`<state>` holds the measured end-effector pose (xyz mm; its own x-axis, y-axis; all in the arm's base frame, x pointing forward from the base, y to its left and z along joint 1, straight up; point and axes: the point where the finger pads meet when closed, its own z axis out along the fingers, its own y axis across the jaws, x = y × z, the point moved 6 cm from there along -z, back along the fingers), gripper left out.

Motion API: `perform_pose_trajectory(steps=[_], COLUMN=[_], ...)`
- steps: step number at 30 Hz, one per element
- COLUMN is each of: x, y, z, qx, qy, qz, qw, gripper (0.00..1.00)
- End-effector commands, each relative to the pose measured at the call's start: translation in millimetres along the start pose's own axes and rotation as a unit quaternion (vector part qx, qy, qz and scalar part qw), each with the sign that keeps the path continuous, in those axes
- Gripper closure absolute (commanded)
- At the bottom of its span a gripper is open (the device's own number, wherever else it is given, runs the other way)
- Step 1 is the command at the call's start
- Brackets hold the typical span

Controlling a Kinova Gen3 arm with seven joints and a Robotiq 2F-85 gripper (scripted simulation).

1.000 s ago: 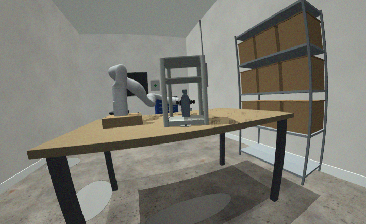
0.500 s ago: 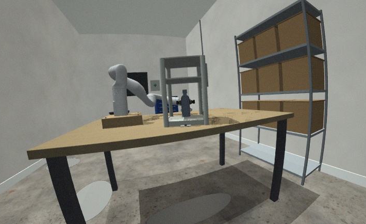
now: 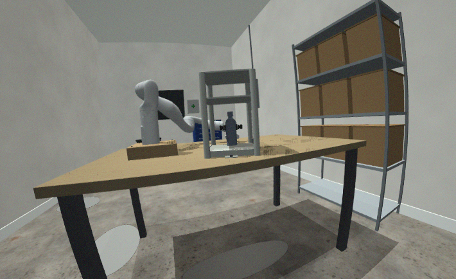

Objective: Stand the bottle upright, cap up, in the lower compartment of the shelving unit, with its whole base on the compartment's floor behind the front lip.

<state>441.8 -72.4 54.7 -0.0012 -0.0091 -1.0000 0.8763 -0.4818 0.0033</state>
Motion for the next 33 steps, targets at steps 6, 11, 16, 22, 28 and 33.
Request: perform_pose_trajectory(steps=[6,11,16,22,28,33], x=[-1,-1,-1,-1,-1,-1], y=[2,2,1,1,1,1], z=[-16.8,-32.3,-46.9,-56.8,-67.1,-71.5], qx=[-0.002,-0.002,-0.002,-0.002,-0.002,-0.002], qy=[0.002,0.002,0.002,0.002,0.002,0.002], qz=[0.000,0.000,0.000,0.000,0.000,0.000], qw=[1.000,1.000,1.000,1.000,1.000,1.000], gripper=[0.27,0.27,0.27,0.27,0.27,0.27])
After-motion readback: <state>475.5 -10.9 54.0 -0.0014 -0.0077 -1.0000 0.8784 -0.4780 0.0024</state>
